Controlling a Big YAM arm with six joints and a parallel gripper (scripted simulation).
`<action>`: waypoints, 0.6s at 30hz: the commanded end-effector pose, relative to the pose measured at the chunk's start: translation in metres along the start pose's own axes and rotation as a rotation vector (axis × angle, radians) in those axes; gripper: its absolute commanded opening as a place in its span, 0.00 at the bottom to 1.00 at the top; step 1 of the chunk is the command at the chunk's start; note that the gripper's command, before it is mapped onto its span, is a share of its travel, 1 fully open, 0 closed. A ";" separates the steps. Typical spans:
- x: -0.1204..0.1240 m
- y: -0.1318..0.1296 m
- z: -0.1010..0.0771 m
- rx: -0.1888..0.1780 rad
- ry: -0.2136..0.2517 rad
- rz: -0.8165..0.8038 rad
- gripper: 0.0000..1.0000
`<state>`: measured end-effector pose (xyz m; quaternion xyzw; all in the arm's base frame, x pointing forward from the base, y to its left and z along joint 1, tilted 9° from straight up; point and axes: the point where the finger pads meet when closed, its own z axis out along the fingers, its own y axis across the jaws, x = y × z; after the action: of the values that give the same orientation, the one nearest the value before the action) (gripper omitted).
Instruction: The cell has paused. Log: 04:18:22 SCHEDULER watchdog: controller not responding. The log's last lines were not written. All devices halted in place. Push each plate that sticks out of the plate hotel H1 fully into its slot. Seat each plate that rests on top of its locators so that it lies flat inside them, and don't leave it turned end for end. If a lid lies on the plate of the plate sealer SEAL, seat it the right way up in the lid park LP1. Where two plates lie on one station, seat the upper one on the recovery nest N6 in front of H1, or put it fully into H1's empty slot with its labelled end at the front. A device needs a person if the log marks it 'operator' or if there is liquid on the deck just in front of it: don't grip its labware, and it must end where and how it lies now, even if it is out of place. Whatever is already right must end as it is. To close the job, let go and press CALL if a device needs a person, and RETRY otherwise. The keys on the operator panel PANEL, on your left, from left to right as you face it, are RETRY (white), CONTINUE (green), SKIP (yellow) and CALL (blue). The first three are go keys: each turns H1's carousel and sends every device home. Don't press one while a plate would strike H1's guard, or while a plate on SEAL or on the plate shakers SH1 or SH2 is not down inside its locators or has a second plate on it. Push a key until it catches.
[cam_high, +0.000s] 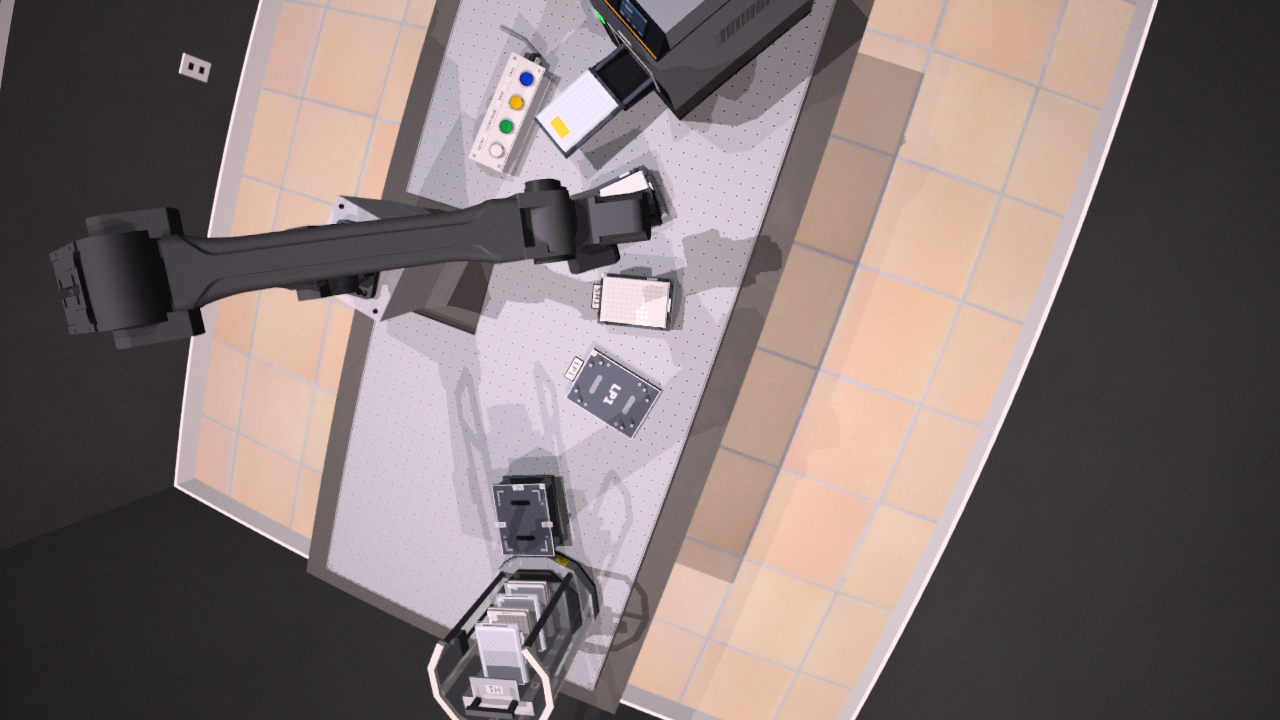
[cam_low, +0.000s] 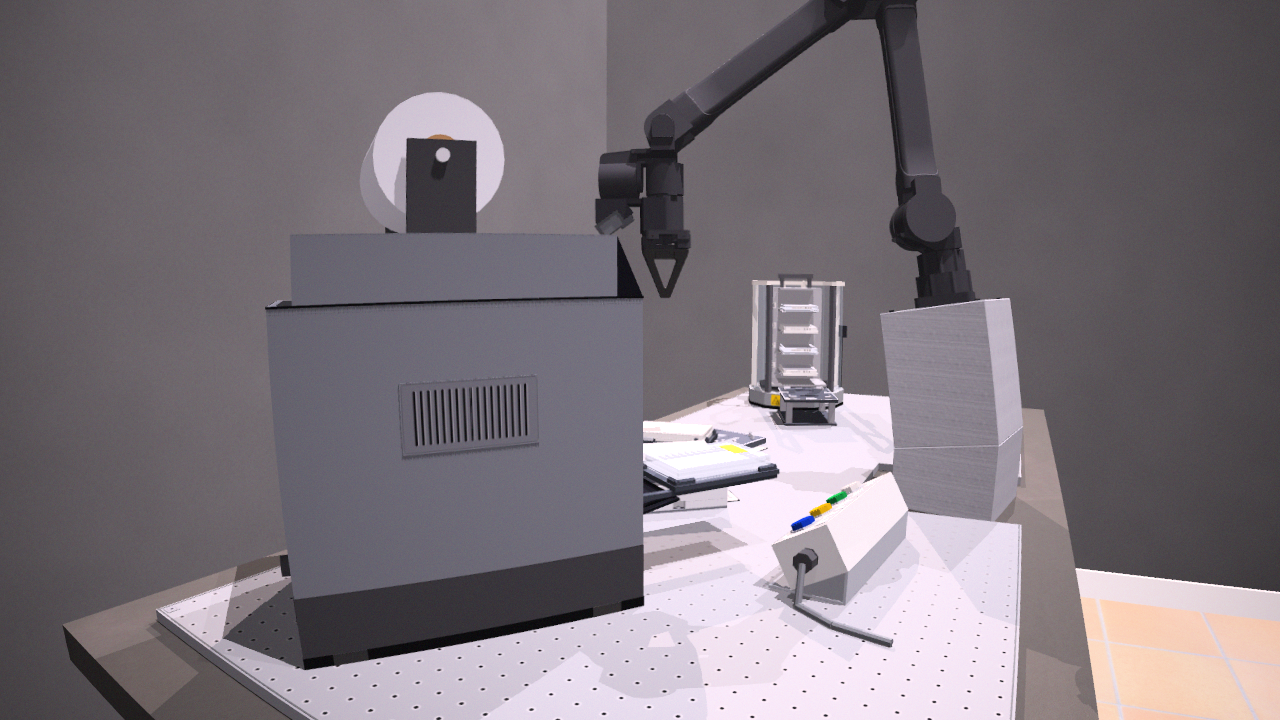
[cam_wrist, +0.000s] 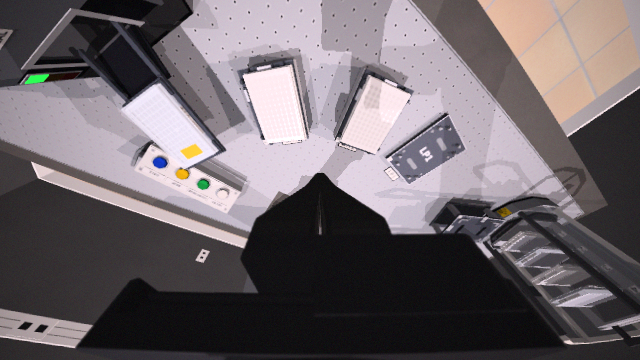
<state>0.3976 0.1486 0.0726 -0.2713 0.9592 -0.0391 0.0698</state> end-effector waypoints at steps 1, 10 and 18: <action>-0.006 0.013 -0.010 0.008 -0.036 0.017 0.00; -0.005 0.037 -0.009 0.006 -0.033 0.017 0.00; -0.004 0.065 -0.002 0.004 -0.019 0.015 0.00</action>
<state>0.3695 0.1941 0.0672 -0.2734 0.9585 -0.0393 0.0704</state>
